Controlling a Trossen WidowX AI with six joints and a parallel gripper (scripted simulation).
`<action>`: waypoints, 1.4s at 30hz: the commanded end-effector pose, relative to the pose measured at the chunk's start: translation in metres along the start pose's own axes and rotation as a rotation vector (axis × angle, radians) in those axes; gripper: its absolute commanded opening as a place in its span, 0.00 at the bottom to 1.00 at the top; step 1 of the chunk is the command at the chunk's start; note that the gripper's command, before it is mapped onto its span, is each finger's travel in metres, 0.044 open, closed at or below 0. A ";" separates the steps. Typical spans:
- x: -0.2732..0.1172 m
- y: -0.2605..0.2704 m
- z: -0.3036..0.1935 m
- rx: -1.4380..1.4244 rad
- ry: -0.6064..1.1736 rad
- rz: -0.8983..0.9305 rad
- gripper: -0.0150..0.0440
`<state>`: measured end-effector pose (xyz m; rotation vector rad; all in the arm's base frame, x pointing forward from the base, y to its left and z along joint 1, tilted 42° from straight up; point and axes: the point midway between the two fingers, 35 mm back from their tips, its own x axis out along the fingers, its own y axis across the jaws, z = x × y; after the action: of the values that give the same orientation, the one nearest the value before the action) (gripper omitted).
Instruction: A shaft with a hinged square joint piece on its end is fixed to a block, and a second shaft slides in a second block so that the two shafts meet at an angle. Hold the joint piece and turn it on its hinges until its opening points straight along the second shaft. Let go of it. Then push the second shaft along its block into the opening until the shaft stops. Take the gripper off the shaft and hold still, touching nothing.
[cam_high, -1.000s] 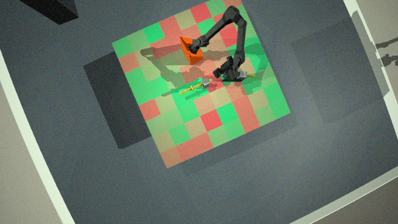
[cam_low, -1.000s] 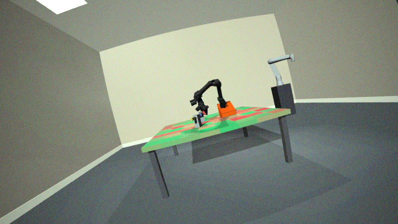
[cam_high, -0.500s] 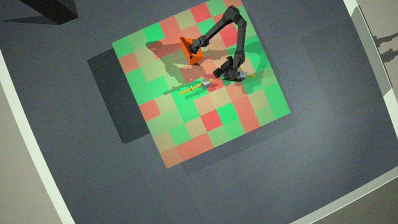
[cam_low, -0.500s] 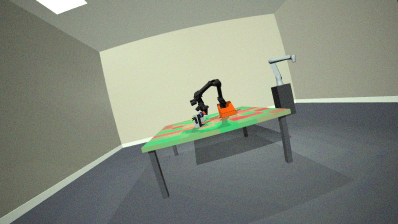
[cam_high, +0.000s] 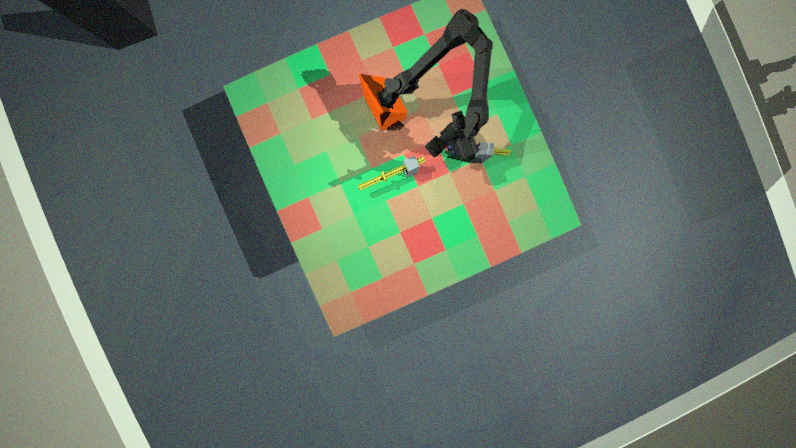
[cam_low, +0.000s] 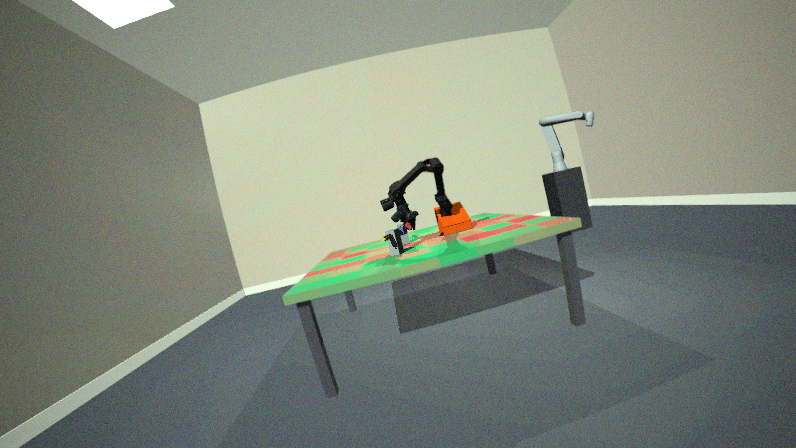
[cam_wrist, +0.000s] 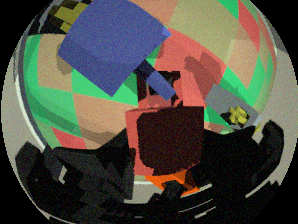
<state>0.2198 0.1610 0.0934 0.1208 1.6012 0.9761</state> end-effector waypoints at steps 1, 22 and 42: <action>0.001 -0.003 0.000 -0.067 -0.028 -0.011 0.25; 0.007 -0.019 0.003 -0.406 -0.162 -0.043 0.25; 0.012 -0.032 0.011 -0.738 -0.281 -0.031 0.25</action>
<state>0.2373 0.1526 0.0663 -0.2468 0.9634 1.3672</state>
